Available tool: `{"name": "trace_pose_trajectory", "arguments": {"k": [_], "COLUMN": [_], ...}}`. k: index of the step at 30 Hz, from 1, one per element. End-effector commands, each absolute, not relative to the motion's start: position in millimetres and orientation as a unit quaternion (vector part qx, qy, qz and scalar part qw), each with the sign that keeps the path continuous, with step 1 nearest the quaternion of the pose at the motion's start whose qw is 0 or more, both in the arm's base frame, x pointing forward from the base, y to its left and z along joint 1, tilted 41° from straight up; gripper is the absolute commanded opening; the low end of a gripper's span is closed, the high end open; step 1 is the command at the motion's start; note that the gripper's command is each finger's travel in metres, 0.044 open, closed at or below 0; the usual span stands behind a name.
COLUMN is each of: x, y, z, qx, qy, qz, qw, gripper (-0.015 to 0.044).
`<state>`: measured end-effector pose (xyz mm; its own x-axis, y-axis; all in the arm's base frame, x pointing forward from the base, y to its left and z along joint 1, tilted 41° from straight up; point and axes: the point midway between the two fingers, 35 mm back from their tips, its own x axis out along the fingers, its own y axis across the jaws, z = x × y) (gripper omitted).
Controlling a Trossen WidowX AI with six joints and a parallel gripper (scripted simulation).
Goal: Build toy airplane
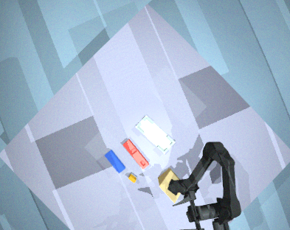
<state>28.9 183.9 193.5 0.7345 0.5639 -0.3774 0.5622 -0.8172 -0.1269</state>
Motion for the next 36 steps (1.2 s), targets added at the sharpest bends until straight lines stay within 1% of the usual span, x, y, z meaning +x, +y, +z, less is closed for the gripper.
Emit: {"name": "trace_pose_trajectory", "arguments": {"k": [1, 6, 12, 18, 23, 29, 33, 36], "x": [49.8, 81.6, 126.2, 173.6, 211.5, 250.5, 268.4, 274.6], "y": [186.2, 188.3, 182.7, 163.7, 136.6, 90.1, 51.3, 29.3], "z": [178.3, 164.4, 144.1, 118.9, 94.9, 62.3, 40.0, 27.8], "qx": [-0.945, -0.932, -0.866, -0.747, -0.604, -0.393, -0.255, -0.184], "qy": [-0.168, 0.006, 0.211, 0.395, 0.524, 0.632, 0.667, 0.675], "qz": [0.269, 0.292, 0.26, 0.174, 0.062, -0.112, -0.239, -0.306], "qw": [0.08, 0.213, 0.372, 0.506, 0.597, 0.659, 0.657, 0.645], "gripper": [0.044, 0.044, 0.044, 0.044, 0.044, 0.044, 0.044, 0.044]}}
